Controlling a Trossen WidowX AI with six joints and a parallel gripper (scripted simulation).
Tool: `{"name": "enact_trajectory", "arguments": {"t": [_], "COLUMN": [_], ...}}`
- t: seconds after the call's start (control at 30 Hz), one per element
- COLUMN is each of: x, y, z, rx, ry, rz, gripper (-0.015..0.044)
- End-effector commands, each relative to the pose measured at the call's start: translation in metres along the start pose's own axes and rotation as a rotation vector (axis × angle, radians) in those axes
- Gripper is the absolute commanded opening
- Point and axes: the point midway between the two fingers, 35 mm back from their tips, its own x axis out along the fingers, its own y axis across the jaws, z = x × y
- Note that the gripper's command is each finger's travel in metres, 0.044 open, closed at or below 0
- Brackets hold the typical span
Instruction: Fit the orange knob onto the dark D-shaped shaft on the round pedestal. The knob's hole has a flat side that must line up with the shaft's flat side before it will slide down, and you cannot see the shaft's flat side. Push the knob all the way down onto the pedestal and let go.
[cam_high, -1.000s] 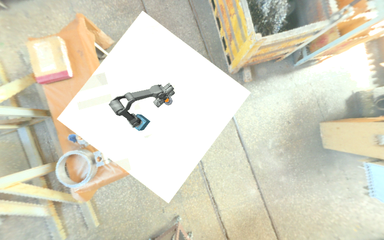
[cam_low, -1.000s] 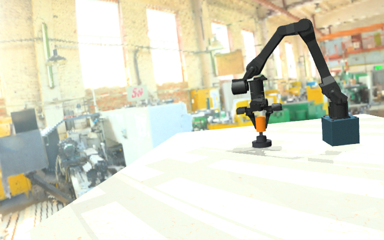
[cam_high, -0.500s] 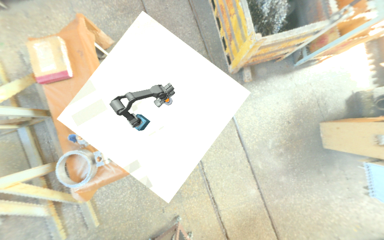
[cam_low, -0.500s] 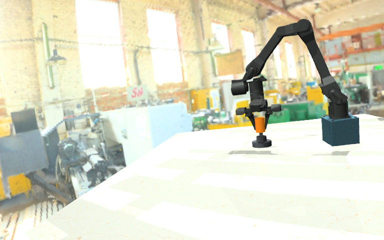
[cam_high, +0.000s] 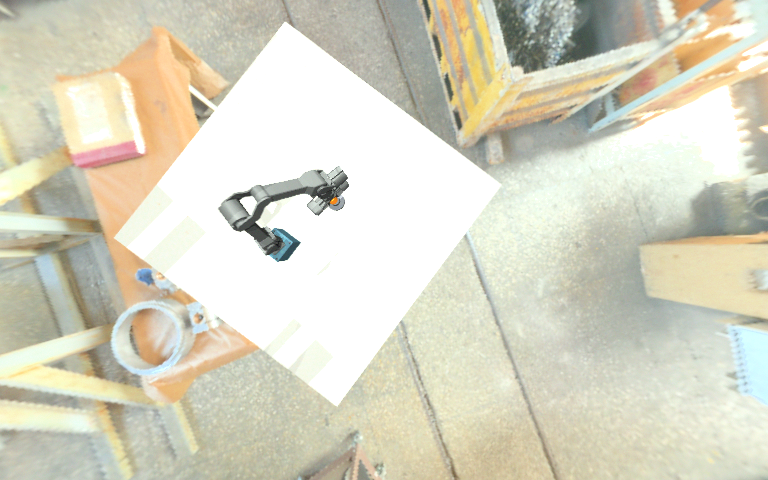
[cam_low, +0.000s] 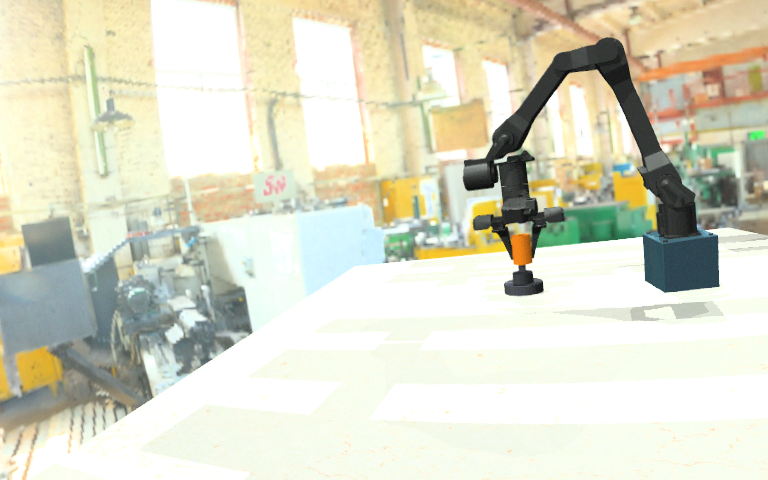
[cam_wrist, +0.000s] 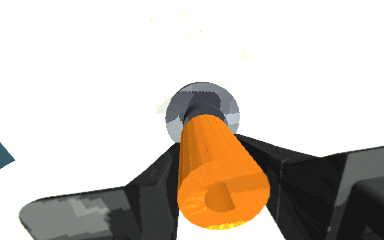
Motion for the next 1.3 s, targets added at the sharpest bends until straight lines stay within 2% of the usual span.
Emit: {"name": "enact_trajectory", "arguments": {"t": [0.0, 0.1, 1.27], "x": [-0.0040, -0.0044, -0.0023], "y": [-0.0003, -0.0011, -0.0033], "z": [0.0007, 0.0008, 0.0002], "rx": [-0.090, -0.174, -0.174], "ry": [-0.002, -0.002, -0.002], "rz": [-0.009, -0.009, -0.009], "gripper": [0.0000, 0.0000, 0.0000]}}
